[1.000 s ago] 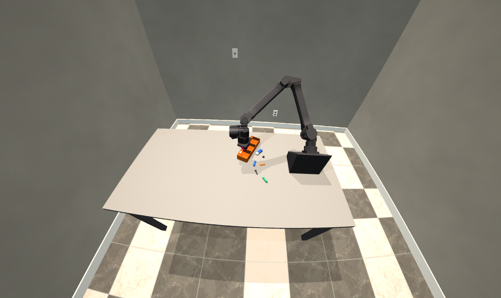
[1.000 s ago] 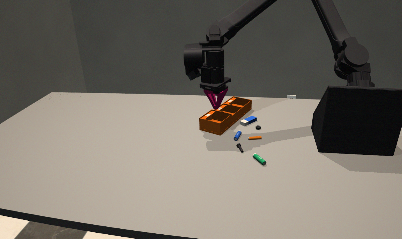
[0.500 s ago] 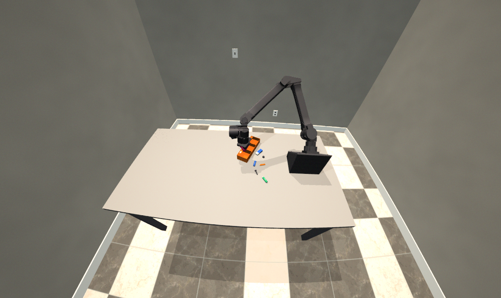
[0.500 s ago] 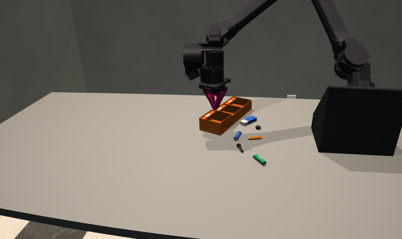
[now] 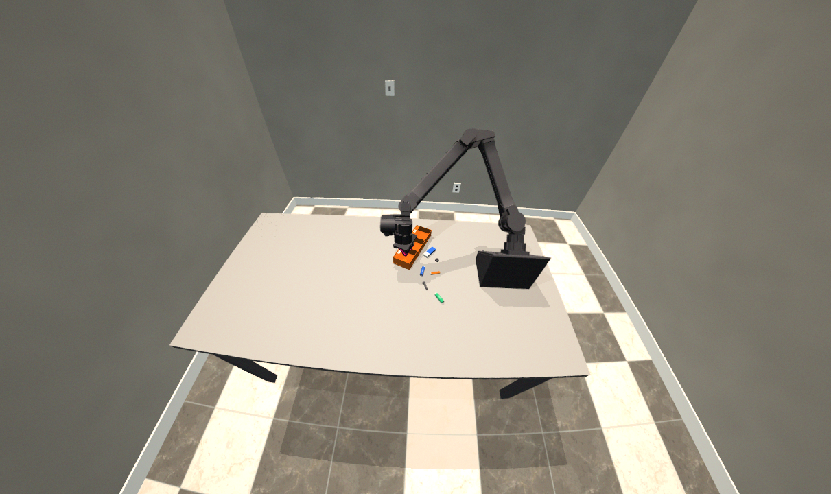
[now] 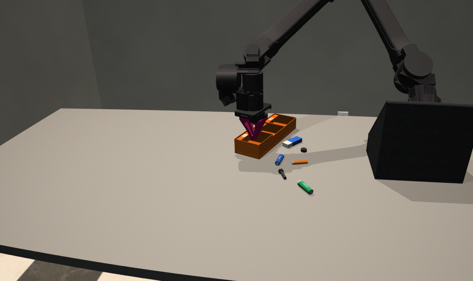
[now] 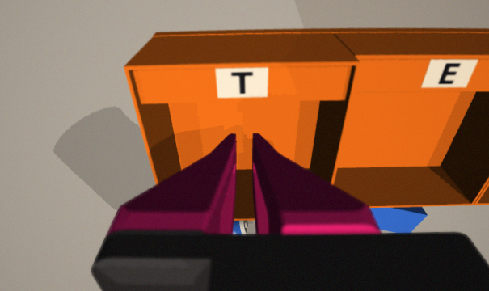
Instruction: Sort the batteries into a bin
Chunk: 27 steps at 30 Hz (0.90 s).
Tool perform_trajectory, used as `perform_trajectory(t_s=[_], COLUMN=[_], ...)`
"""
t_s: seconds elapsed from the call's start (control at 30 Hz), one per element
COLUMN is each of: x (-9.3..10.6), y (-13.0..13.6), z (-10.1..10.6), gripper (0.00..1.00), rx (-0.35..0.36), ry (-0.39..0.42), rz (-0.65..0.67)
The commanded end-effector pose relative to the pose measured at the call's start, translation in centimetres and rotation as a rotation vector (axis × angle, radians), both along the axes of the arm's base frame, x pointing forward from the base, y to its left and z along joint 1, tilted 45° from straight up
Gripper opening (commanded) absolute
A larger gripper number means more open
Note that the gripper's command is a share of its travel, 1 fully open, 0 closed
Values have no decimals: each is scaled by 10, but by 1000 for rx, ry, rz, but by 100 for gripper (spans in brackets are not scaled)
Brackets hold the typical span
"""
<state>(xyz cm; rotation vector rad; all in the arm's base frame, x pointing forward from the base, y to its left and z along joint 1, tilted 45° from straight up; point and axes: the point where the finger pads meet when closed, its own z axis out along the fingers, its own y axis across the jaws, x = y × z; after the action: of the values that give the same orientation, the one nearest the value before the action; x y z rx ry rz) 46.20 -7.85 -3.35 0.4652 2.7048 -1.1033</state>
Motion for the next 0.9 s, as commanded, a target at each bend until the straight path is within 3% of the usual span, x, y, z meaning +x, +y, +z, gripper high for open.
perform_trajectory(t_s=[0.0,0.27,0.33,0.87], x=[0,0,11,3], y=[-10,-18,-8,-9], z=[-9,-18,-7,-11], gripper=[8,8,8,8], rx=[-4,-4,-1,-3], ry=[15,15,-15,0], rz=[13,13,25,32])
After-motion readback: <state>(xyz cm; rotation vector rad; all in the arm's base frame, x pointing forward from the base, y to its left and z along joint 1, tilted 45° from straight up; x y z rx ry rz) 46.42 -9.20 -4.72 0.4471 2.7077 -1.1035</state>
